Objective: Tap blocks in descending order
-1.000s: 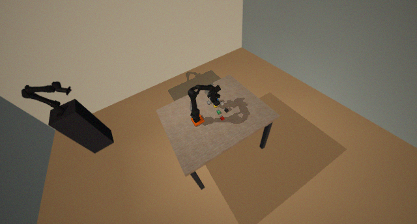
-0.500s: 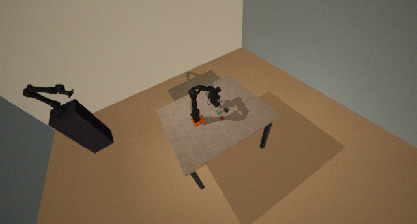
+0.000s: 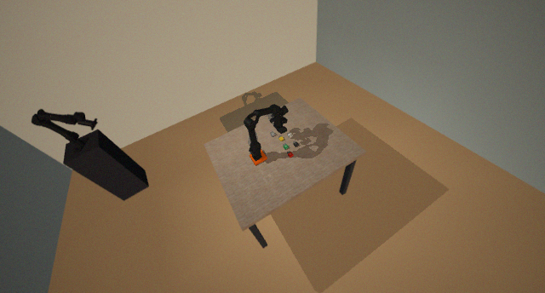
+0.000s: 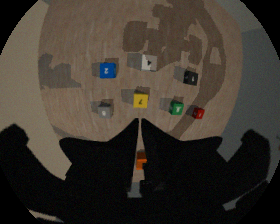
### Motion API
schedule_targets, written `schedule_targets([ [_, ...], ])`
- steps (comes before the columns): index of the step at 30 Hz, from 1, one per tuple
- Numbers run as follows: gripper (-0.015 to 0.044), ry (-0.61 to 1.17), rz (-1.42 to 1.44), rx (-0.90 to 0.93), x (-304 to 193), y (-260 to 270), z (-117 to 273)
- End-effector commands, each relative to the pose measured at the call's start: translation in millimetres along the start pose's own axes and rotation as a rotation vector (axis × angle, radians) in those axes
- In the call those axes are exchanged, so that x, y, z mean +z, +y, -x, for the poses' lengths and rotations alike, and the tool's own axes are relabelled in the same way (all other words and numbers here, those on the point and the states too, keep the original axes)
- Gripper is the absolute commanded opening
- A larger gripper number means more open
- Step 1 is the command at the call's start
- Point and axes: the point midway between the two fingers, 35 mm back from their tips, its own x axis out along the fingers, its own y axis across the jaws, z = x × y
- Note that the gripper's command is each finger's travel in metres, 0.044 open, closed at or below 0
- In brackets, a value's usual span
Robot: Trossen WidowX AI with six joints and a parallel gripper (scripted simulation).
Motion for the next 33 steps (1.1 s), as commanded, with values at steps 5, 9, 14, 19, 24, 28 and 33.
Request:
schedule_targets([
  [5,0.002,-0.017,0.004,0.001,5.7,-1.4,28.6],
  [9,0.002,-0.022,0.001,0.0,47.5,-7.9,32.0],
  [14,0.002,-0.023,0.004,0.0,83.3,-16.1,30.4],
  [19,0.002,-0.024,0.004,0.0,86.9,-15.6,-3.1],
  [24,0.002,-0.023,0.004,0.0,85.0,-16.1,-50.5],
  [28,0.002,-0.023,0.004,0.0,85.1,-16.1,-51.5],
  [33,0.002,-0.023,0.004,0.0,85.5,-16.1,-59.2],
])
